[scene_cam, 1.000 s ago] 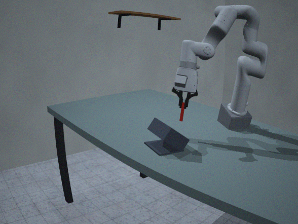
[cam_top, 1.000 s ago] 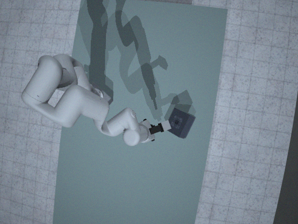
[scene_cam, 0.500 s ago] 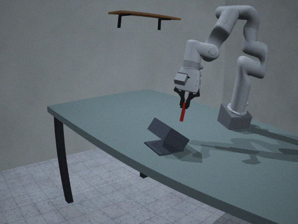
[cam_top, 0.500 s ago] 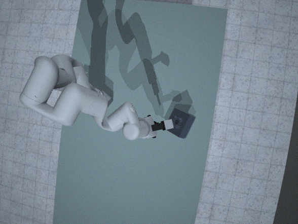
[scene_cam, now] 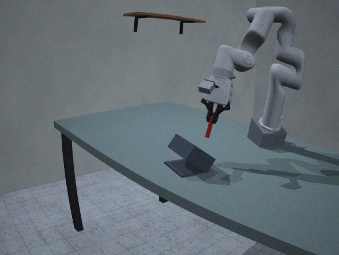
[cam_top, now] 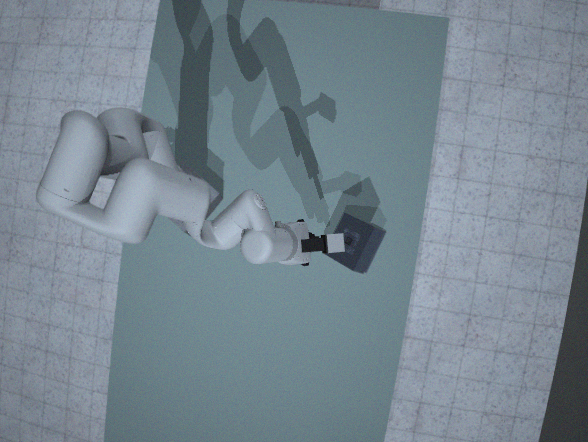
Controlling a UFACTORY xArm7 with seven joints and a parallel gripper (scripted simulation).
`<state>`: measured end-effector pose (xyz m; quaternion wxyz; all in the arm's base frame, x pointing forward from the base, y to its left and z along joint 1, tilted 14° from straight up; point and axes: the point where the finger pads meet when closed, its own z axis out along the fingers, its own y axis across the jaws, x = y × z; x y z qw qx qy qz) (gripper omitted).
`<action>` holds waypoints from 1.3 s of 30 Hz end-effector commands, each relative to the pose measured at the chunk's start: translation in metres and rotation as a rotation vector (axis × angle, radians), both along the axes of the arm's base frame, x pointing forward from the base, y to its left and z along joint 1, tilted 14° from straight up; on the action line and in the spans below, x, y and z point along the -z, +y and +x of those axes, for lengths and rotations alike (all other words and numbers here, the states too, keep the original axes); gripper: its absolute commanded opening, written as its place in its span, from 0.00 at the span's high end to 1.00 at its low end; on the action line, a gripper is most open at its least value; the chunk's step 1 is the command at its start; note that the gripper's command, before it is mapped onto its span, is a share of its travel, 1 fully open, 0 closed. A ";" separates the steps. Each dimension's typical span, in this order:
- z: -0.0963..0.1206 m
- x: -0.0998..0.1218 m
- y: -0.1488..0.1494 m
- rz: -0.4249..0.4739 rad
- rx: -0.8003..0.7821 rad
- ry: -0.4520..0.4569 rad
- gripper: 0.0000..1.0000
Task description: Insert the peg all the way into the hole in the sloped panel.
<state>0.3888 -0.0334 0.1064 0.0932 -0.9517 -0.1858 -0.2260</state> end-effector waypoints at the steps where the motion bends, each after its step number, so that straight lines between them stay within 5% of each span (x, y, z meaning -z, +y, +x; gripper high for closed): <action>1: 0.002 -0.003 0.002 0.002 0.024 -0.007 1.00; 39: 0.004 -0.035 0.026 0.096 0.372 -0.092 1.00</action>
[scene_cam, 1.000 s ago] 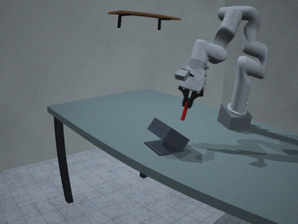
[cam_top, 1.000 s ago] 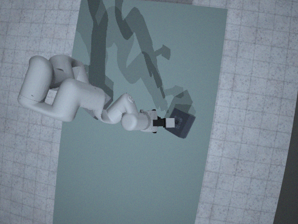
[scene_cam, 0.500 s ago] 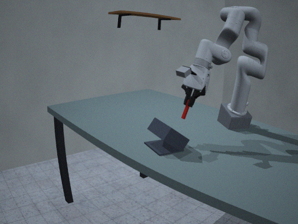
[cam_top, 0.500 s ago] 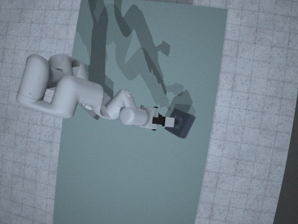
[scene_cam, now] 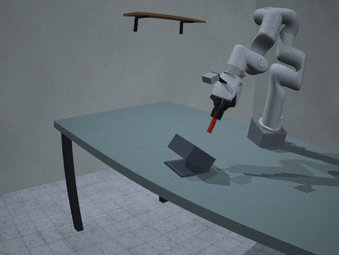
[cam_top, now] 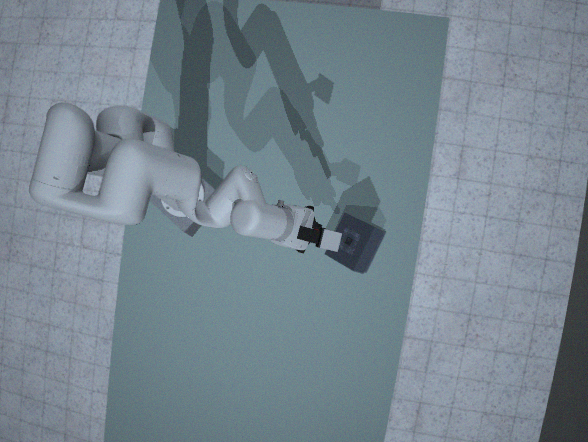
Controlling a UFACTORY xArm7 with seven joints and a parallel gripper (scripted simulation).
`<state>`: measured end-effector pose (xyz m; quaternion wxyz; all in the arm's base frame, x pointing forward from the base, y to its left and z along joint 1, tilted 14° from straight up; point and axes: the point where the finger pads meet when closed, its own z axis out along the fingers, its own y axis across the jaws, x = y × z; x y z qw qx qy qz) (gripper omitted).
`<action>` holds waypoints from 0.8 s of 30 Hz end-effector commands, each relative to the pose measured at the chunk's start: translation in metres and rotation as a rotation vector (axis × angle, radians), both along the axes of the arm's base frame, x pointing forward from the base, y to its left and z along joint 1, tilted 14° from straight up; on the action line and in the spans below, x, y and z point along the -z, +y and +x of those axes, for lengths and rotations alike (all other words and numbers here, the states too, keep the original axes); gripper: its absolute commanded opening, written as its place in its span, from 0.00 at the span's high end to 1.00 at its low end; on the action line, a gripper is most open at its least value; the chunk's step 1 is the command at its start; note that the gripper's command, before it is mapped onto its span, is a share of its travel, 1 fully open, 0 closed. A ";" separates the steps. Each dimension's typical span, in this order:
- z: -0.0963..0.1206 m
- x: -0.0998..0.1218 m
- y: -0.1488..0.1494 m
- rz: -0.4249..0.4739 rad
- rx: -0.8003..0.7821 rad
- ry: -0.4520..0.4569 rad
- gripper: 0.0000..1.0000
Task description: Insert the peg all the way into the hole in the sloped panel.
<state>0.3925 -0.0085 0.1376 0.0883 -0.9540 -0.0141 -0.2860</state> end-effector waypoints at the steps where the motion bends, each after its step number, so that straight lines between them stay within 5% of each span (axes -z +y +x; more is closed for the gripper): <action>1: 0.000 -0.005 0.001 0.008 0.039 -0.011 1.00; 24: -0.007 -0.023 0.003 0.064 0.248 -0.074 1.00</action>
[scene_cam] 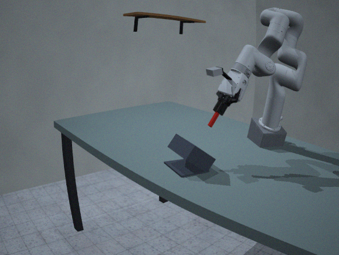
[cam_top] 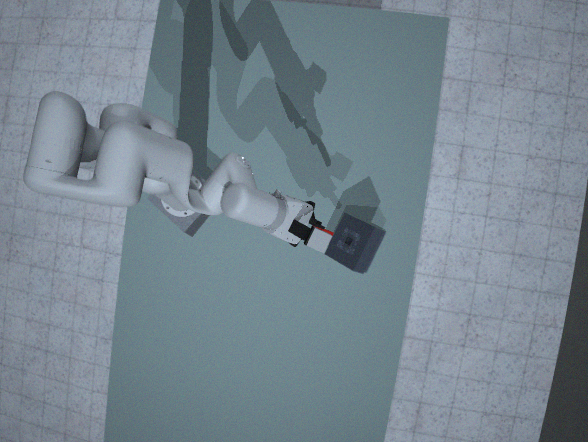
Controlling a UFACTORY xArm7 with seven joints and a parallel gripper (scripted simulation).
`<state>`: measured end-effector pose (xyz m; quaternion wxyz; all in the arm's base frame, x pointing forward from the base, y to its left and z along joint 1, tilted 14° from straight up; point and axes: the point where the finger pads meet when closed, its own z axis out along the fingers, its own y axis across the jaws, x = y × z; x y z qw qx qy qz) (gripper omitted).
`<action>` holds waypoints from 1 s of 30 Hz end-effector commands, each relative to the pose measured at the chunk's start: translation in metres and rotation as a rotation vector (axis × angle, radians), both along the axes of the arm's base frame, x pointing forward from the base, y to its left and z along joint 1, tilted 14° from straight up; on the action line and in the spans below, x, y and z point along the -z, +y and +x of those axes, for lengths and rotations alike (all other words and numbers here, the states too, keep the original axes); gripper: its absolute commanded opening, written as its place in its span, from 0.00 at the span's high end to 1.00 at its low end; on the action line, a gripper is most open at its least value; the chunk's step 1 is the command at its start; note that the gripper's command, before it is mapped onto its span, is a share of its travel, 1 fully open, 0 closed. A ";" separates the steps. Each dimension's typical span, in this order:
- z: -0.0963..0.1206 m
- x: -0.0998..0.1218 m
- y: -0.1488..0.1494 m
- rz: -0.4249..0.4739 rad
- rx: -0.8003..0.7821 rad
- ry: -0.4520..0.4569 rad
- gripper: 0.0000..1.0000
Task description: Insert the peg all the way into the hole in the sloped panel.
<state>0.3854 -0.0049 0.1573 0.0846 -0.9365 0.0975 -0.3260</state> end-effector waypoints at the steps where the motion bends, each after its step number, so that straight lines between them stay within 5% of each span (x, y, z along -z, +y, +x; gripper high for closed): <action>1: 0.000 -0.004 0.000 0.003 0.028 -0.008 1.00; 30: 0.010 -0.018 0.001 0.230 0.270 -0.028 1.00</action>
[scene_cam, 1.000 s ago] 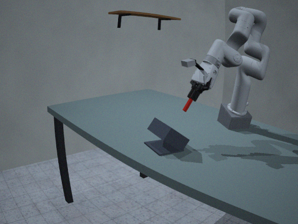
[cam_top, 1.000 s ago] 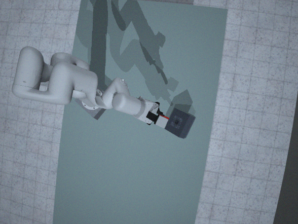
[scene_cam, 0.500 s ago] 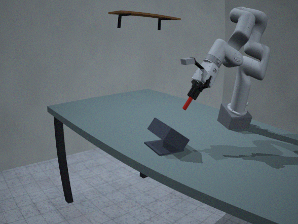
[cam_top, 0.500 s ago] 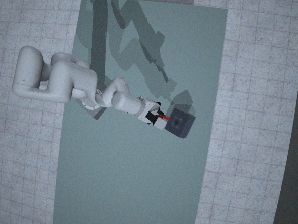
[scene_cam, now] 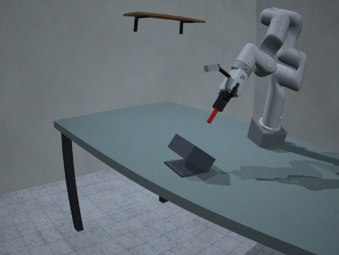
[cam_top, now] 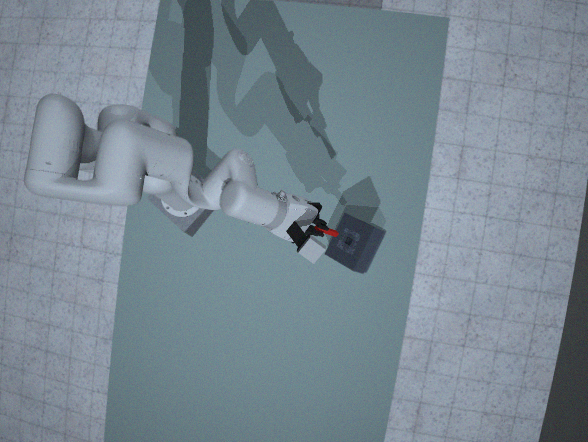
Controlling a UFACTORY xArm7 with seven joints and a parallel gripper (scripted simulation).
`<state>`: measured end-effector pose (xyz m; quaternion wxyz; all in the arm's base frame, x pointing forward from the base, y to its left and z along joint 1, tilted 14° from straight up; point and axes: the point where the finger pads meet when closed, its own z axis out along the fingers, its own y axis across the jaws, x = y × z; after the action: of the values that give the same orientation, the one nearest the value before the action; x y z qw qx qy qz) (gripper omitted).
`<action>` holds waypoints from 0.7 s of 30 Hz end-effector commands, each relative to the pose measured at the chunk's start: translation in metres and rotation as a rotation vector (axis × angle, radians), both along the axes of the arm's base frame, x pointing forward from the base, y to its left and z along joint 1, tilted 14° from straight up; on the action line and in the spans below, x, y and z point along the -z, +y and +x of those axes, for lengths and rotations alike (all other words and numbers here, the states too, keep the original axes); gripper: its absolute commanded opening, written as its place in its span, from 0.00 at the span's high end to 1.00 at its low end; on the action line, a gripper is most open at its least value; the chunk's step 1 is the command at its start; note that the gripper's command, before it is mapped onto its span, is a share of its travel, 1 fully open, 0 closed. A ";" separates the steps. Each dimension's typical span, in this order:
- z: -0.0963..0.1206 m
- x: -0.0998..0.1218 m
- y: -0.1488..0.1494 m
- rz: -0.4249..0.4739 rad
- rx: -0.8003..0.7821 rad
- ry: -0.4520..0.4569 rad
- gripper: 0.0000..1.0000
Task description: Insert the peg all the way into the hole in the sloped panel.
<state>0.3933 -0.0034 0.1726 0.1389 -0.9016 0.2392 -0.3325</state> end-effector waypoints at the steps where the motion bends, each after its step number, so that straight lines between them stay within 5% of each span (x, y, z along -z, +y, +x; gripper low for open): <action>1: 0.003 -0.004 0.000 0.042 0.044 -0.008 1.00; 21: 0.011 -0.013 -0.001 0.261 0.271 -0.005 1.00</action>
<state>0.4025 -0.0036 0.1828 0.1996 -0.8459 0.3789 -0.3179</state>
